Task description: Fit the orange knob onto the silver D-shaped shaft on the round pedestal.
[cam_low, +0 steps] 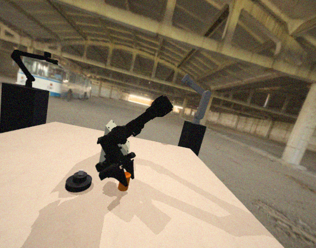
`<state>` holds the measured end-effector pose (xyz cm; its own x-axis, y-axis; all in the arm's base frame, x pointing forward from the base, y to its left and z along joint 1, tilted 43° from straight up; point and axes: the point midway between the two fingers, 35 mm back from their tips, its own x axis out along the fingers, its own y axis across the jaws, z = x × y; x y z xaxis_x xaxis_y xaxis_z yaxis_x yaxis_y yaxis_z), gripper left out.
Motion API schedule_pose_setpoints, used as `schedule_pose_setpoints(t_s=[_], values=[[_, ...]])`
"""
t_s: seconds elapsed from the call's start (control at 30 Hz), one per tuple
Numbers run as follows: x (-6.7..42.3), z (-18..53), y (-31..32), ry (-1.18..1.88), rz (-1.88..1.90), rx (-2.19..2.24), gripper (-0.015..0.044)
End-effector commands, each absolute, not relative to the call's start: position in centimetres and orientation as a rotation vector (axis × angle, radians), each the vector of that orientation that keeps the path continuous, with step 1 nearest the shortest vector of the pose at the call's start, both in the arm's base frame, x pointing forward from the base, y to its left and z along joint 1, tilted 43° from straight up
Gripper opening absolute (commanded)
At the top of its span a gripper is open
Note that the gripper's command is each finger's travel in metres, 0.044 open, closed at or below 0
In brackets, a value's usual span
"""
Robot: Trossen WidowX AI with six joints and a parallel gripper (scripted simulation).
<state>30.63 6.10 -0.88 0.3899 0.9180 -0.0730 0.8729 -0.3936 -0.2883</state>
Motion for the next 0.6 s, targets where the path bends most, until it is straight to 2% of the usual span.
schedule_pose_setpoints(t_s=[0.0,0.1,0.33,0.57], values=[[30.64,-0.88,6.11,-1.596,0.329,-2.442,0.026],[30.64,-0.88,6.11,-1.596,0.329,-2.442,0.026],[30.64,-0.88,6.11,-1.596,0.329,-2.442,0.044],[30.67,-0.95,6.06,-1.595,0.33,-2.443,0.044]])
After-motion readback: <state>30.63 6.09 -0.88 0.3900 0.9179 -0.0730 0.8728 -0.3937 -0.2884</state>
